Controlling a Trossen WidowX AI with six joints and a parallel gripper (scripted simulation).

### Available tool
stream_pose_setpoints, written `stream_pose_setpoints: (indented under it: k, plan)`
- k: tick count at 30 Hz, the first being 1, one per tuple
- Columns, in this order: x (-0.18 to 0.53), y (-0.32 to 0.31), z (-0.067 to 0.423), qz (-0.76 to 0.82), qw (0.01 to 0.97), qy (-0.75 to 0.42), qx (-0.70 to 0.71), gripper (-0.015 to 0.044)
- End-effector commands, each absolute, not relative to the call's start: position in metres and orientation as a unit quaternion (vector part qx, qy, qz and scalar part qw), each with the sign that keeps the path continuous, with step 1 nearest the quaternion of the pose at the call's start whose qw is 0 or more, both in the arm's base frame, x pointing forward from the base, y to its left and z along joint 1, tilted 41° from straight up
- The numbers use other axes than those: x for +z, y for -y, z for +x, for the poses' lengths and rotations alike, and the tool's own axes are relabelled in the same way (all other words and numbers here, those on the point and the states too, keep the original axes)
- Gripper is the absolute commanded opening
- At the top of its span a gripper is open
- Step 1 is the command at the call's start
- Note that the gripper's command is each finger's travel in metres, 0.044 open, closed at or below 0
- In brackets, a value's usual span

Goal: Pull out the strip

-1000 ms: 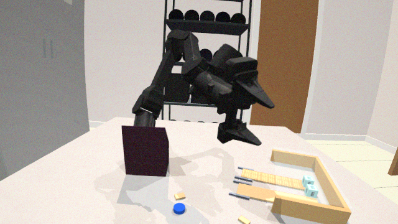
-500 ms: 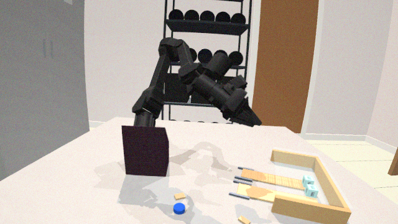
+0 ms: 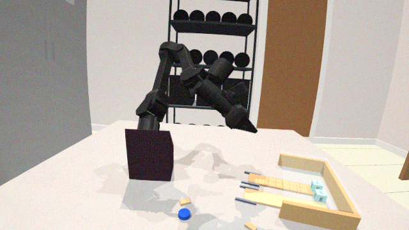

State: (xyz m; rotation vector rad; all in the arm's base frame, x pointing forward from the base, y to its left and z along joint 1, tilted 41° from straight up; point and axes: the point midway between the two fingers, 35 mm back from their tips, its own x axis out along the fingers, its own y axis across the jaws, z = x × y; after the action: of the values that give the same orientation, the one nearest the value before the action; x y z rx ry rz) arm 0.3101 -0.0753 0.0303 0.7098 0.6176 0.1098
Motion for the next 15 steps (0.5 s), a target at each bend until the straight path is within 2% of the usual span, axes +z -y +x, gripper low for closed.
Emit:
stream_pose_setpoints:
  k: [1,8,15]
  plan:
    - [0.031,0.073,0.309,0.348,0.887,-0.298,0.055,0.04]
    - [0.031,0.073,0.309,0.348,0.887,-0.298,0.055,0.04]
    - [0.008,0.063,0.343,0.376,0.832,-0.402,0.073,0.0216]
